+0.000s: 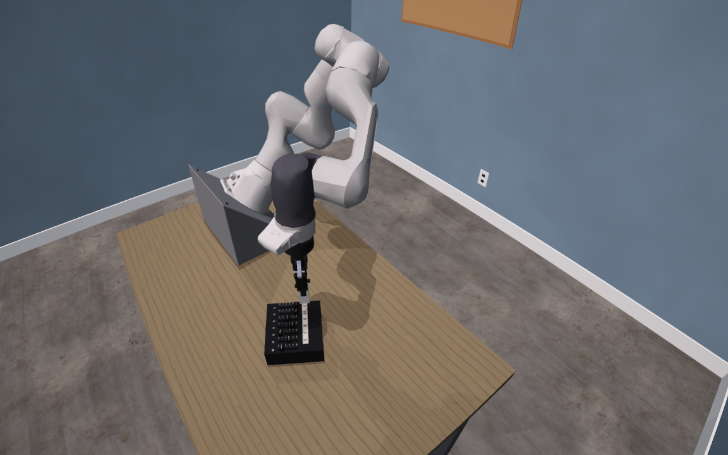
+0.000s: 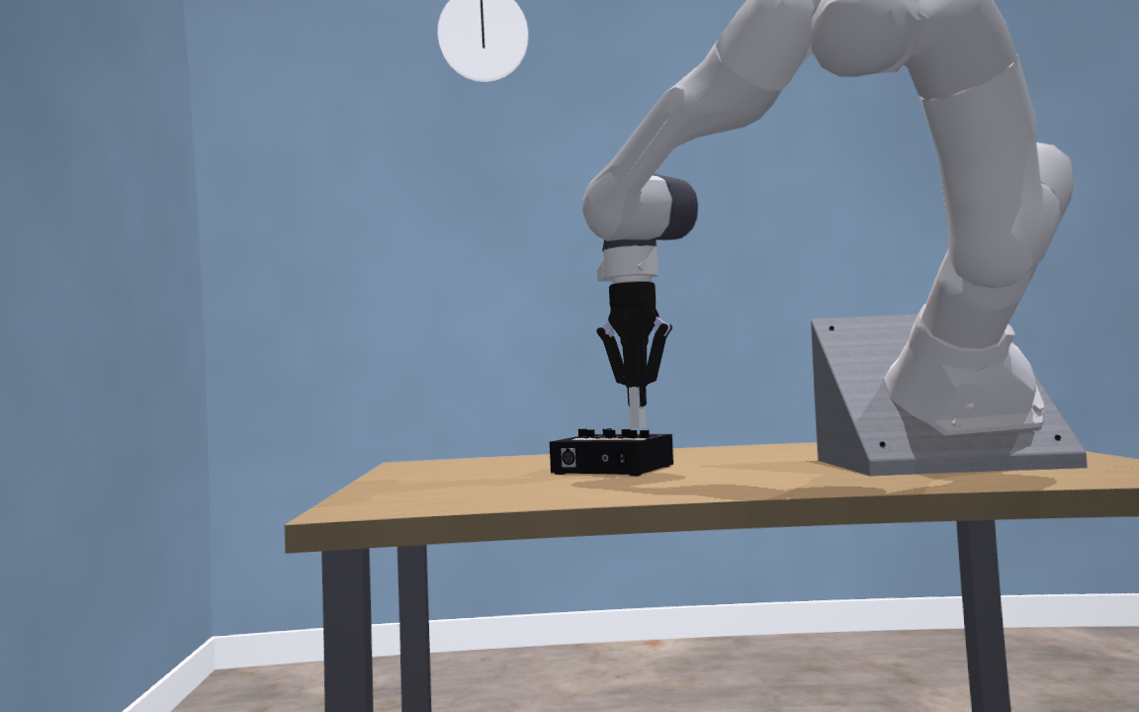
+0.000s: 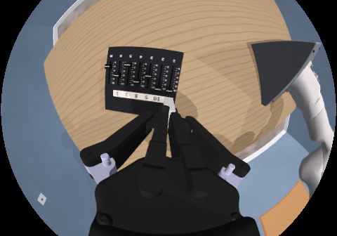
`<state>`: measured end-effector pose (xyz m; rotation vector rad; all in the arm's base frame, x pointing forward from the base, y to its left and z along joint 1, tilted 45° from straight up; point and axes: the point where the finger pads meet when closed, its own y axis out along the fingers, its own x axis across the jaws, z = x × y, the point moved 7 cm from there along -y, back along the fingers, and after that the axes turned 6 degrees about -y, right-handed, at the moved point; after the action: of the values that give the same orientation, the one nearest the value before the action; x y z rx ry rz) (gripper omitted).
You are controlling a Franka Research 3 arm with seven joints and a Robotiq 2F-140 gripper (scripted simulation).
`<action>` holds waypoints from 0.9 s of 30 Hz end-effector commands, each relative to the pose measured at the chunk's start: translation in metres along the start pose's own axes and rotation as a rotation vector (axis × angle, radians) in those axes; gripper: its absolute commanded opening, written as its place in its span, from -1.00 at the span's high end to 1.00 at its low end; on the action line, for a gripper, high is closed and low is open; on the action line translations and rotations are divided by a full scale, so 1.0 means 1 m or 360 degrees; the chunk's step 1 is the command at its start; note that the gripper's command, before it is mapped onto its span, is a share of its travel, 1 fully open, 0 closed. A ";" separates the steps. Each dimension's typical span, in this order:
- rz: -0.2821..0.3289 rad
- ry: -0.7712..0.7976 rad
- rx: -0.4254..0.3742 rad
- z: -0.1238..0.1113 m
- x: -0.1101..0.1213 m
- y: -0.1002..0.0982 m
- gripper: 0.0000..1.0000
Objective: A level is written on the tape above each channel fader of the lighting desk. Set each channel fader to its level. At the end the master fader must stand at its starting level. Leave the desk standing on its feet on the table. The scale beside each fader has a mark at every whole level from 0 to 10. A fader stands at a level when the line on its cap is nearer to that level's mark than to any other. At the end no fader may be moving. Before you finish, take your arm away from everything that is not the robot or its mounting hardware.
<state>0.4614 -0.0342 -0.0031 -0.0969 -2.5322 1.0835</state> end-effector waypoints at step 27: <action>0.0002 -0.0004 -0.0002 -0.001 0.000 0.012 1.00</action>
<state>0.4605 -0.0272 -0.0099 -0.0981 -2.5312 1.0811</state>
